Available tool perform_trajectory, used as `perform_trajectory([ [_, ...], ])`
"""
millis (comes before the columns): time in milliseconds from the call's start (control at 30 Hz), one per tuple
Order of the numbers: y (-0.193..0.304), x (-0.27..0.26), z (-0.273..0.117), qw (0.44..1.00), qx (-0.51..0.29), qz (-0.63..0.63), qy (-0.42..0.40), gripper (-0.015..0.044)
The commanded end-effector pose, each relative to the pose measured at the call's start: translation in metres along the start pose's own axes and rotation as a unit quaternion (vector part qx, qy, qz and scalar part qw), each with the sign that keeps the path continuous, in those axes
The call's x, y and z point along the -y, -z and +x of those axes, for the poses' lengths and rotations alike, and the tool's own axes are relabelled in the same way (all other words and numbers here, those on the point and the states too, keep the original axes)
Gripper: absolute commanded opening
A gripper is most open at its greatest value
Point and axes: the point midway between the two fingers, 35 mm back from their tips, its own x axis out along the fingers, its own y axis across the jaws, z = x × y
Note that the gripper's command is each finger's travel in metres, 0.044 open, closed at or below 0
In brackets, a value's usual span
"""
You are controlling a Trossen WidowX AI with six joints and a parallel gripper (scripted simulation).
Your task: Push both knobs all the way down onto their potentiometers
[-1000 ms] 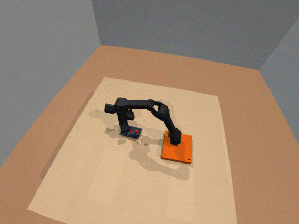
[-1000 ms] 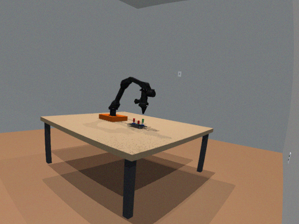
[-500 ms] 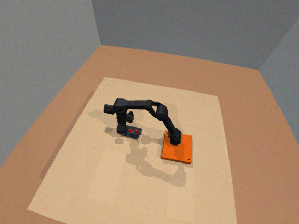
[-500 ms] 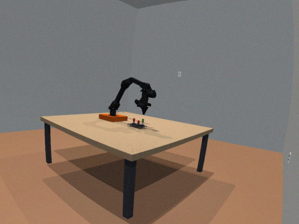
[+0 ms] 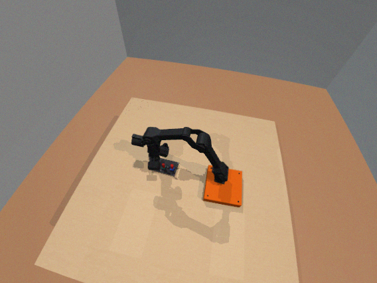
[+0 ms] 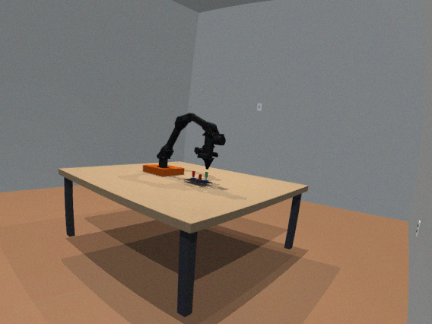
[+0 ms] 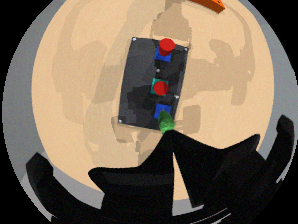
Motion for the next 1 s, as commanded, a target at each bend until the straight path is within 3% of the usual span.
perform_trajectory([
  [0, -0.0004, 0.0000, 0.0078, 1.000, 0.001, 0.002, 0.000, 0.0000],
  [967, -0.0006, 0.0000, 0.0170, 1.000, 0.001, 0.002, 0.000, 0.0000],
])
